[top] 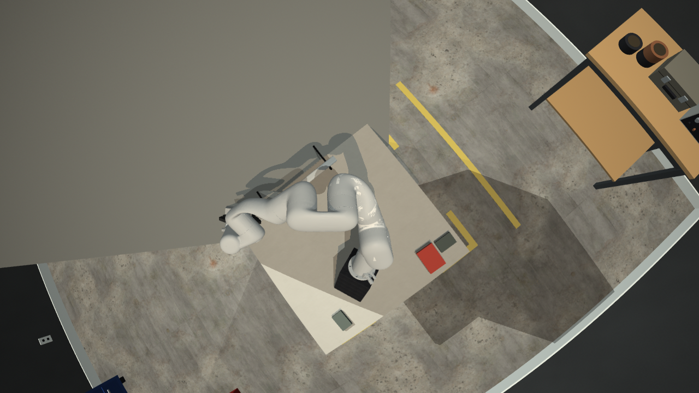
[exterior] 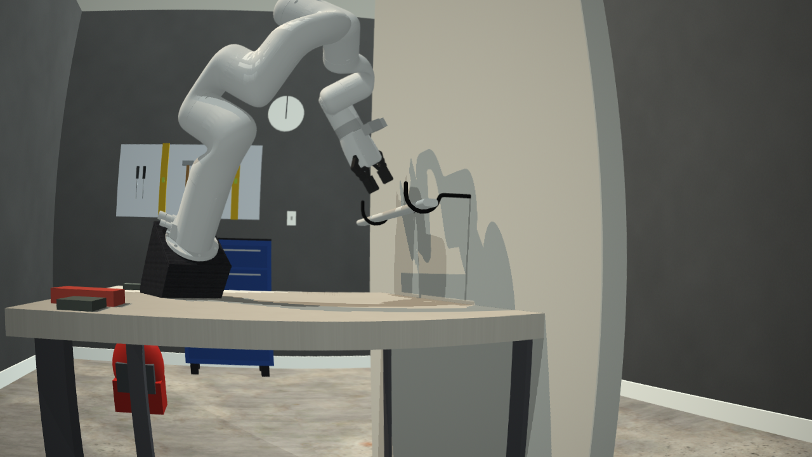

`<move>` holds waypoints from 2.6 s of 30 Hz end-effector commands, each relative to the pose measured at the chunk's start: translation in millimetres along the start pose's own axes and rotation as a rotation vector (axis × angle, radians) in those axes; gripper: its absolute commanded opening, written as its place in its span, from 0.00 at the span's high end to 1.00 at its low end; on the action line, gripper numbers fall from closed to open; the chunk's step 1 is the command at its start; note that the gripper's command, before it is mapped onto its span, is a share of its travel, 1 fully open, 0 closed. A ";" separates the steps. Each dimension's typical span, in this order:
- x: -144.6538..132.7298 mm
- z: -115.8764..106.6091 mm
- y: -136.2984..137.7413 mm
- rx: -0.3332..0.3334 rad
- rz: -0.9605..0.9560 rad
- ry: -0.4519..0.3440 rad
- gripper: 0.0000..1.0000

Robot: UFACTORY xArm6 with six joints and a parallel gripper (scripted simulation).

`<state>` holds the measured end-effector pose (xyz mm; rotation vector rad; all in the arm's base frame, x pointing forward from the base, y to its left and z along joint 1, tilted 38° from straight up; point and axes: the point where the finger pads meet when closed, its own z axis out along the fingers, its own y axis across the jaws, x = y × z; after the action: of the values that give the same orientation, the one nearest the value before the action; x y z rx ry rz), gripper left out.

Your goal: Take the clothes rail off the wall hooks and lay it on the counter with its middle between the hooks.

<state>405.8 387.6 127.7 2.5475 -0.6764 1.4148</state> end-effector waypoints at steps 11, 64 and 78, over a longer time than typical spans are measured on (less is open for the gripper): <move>0.9 -1.4 -1.5 0.003 0.003 0.000 0.00; 27.6 -75.8 134.1 -0.095 -1.176 -0.263 0.00; 26.1 -91.7 173.3 -0.059 -1.487 -0.368 0.00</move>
<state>279.7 265.9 181.8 2.2117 0.8718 0.4525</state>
